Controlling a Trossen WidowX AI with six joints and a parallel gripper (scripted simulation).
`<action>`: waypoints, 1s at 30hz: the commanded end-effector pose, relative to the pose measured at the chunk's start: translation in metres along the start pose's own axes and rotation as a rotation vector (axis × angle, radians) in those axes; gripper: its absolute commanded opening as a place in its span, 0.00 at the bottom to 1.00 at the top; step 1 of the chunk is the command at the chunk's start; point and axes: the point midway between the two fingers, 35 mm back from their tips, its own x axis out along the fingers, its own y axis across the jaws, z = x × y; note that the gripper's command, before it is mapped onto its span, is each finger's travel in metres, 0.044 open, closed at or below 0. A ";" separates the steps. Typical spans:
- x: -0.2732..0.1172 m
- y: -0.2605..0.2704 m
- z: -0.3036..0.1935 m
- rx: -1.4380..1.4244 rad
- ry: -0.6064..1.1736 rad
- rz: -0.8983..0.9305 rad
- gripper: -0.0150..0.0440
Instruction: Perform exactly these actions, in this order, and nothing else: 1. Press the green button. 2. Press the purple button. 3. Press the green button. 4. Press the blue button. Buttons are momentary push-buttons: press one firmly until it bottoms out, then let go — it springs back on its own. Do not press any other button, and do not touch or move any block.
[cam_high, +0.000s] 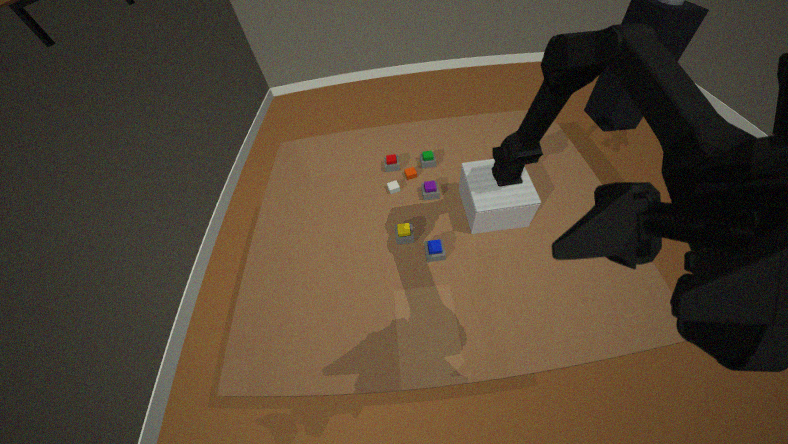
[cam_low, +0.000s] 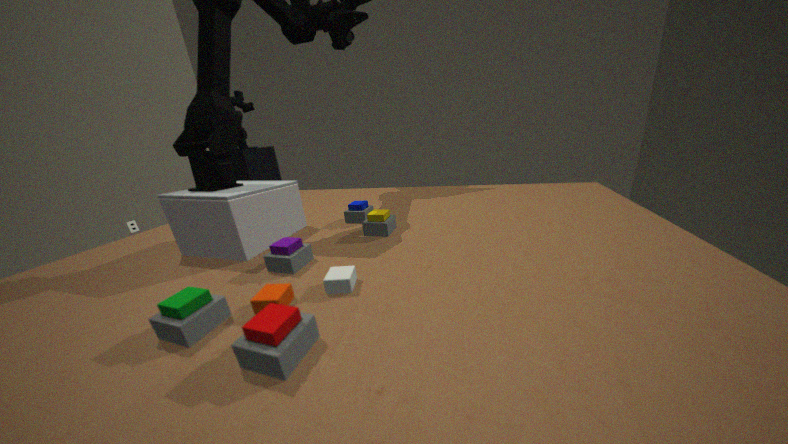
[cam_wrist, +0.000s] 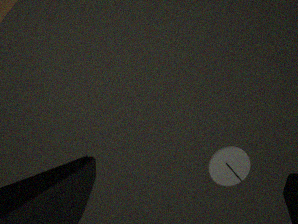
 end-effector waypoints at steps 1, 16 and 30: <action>0.001 0.000 0.000 0.001 0.002 -0.001 0.93; 0.187 0.077 -0.032 -0.047 0.185 0.048 0.93; 0.313 0.259 -0.115 0.002 0.189 0.345 0.93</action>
